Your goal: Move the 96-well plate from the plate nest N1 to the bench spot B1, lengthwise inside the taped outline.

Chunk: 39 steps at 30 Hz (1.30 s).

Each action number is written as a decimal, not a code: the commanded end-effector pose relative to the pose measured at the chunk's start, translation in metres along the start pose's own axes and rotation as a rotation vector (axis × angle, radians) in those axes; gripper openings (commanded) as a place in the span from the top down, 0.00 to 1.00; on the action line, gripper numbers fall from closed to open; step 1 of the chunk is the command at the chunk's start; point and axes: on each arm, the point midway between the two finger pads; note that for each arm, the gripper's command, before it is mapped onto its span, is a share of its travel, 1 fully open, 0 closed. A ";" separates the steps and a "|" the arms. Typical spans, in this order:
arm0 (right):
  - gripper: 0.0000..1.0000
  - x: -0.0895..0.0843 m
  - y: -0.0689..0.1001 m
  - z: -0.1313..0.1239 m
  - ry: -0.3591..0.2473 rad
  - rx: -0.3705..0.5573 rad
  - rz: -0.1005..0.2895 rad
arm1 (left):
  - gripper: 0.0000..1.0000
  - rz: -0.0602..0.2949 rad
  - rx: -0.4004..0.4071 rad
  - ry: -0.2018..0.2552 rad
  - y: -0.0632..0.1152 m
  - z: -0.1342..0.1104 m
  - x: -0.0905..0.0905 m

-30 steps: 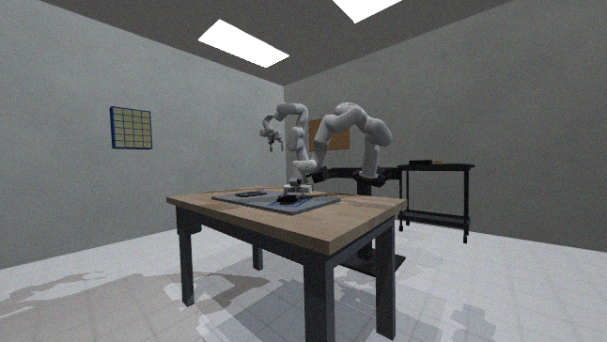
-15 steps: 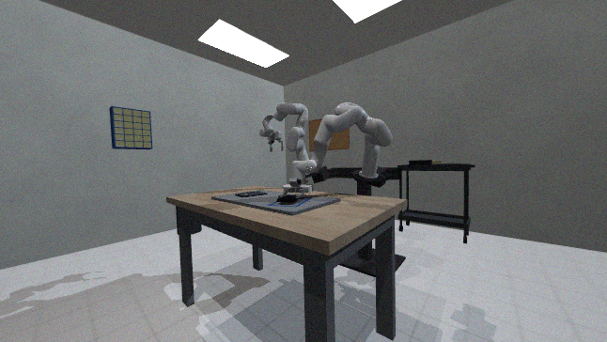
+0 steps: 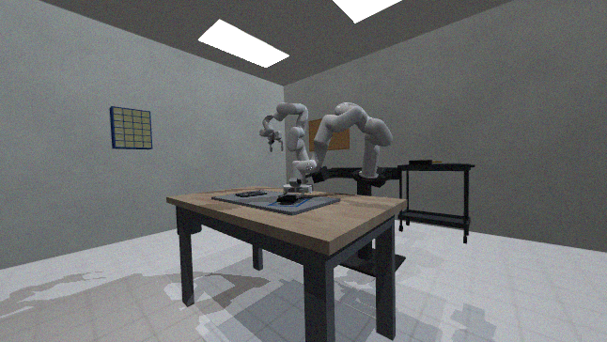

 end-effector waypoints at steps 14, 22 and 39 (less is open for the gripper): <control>0.00 0.000 0.001 -0.001 0.000 0.003 0.000 | 1.00 -0.002 0.000 0.002 -0.001 -0.001 0.000; 0.00 0.000 0.001 -0.001 0.000 0.003 0.000 | 1.00 -0.002 0.000 0.002 -0.001 -0.001 0.001; 0.00 0.000 0.001 -0.001 0.000 0.003 0.000 | 1.00 -0.002 0.000 0.002 -0.001 -0.001 0.004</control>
Point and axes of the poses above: on each arm, the point midway between the two finger pads, its own y axis back along the fingers, its own z axis across the jaws, x = y × z, and after that the axes turned 1 degree about -y, right-handed
